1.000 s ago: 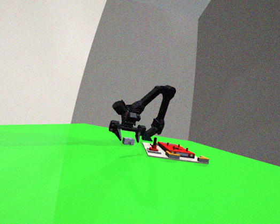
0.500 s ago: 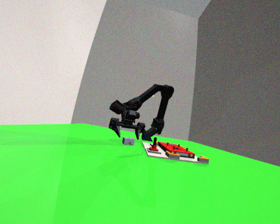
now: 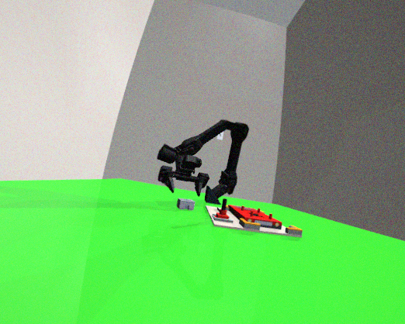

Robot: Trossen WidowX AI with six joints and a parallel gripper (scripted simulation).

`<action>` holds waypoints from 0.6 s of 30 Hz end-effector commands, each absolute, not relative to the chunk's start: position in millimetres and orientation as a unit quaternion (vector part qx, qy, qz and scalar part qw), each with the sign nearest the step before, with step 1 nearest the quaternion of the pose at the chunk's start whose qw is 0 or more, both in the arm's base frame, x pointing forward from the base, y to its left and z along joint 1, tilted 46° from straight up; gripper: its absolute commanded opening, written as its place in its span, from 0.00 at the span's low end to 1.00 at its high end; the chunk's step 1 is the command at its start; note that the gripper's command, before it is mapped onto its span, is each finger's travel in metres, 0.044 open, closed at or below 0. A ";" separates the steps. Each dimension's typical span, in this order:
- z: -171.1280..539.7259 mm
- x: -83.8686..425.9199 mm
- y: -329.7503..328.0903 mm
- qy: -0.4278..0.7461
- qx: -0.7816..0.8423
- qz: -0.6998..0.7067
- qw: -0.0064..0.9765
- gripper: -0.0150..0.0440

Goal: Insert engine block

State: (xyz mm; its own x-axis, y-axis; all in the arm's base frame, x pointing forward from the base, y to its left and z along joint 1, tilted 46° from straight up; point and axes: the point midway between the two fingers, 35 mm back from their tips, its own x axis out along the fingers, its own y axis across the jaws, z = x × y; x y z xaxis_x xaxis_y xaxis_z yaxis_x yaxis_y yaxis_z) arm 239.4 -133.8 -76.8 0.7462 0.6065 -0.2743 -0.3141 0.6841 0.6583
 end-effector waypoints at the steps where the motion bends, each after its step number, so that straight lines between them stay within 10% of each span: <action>1: -76.5 239.6 -133.8 0.243 0.301 0.260 0.885 1.00; 18: -77.7 241.6 -134.3 0.270 0.330 0.257 0.868 1.00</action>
